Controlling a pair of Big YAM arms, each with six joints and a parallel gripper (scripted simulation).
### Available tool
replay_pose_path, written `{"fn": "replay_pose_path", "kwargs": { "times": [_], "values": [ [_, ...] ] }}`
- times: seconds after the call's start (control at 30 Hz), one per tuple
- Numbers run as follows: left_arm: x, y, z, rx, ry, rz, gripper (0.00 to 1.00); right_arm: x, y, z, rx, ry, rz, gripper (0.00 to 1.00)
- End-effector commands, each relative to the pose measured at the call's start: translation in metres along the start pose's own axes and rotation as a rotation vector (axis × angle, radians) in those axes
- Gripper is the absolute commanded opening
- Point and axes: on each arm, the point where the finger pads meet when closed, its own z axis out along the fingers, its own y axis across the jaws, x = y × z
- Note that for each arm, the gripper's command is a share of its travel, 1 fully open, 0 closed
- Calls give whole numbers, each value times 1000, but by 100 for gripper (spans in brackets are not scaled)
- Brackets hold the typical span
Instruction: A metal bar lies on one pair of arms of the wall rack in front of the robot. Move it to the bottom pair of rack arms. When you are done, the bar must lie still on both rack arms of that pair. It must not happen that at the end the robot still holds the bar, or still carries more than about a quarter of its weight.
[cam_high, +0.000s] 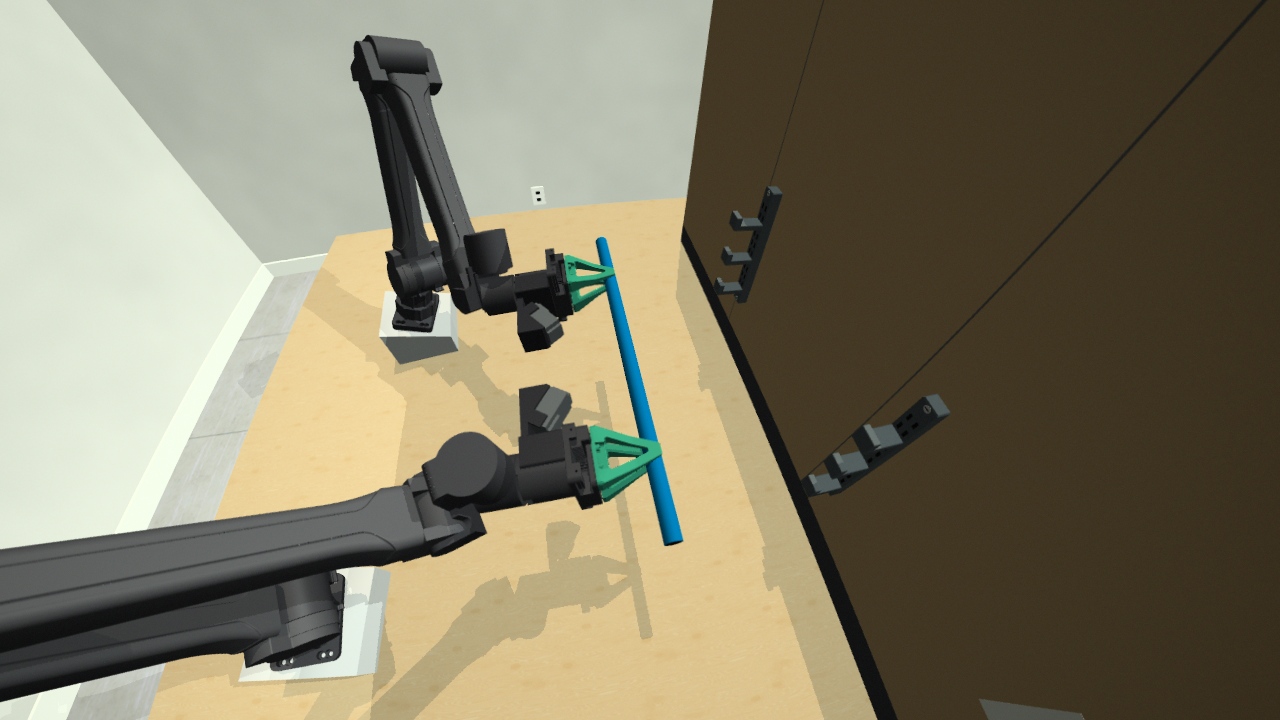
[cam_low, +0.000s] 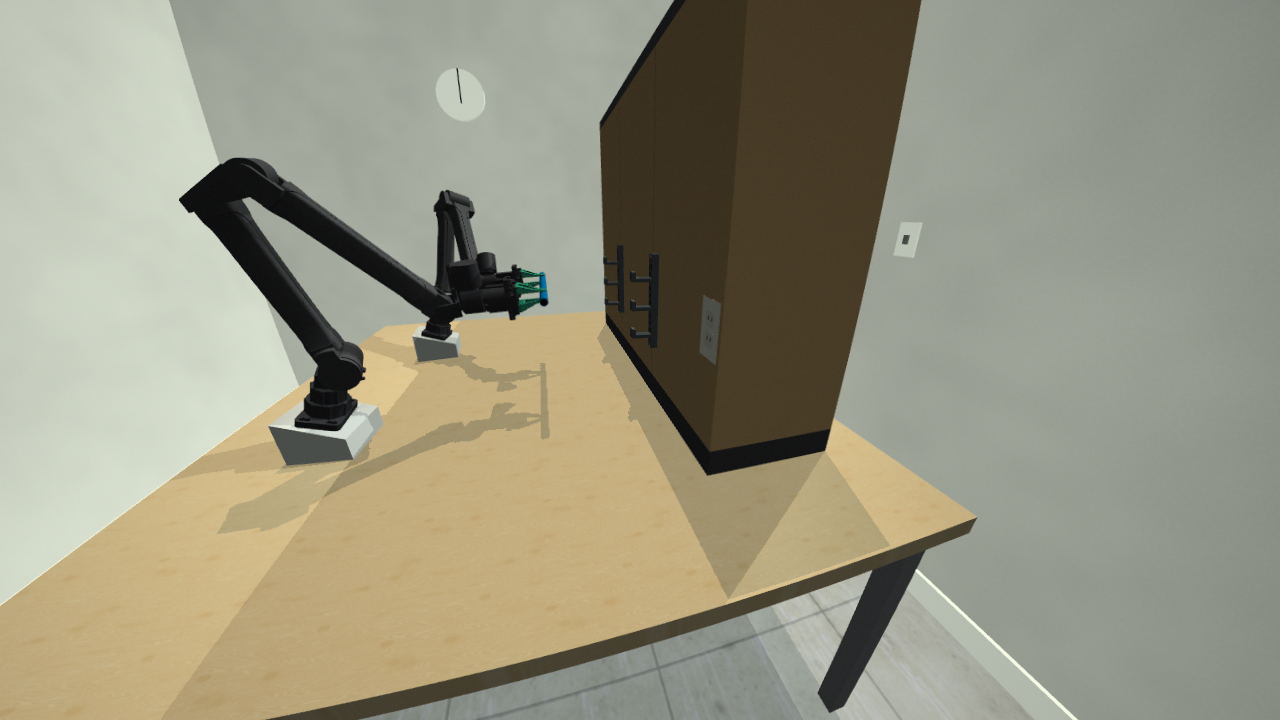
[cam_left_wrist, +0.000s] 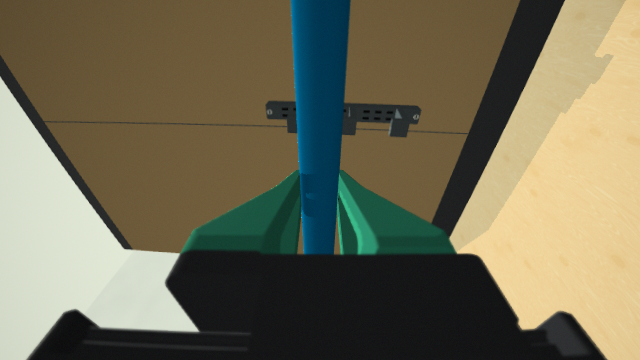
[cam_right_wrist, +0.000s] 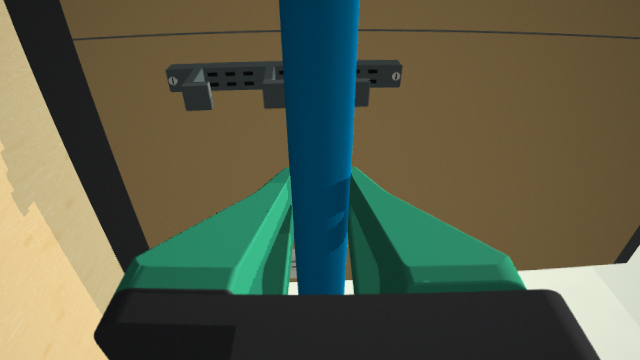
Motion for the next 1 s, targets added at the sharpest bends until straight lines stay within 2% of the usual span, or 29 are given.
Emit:
{"fn": "replay_pose_path", "kwargs": {
  "times": [0.0, 0.97],
  "values": [
    [1, 11, 2, -23, 14, -43, 0, 10, -9, 2, 35, 24, 29, 0],
    [-1, 15, 4, -23, 14, -43, 0, 11, -9, 2, 35, 24, 29, 0]
  ]
}}
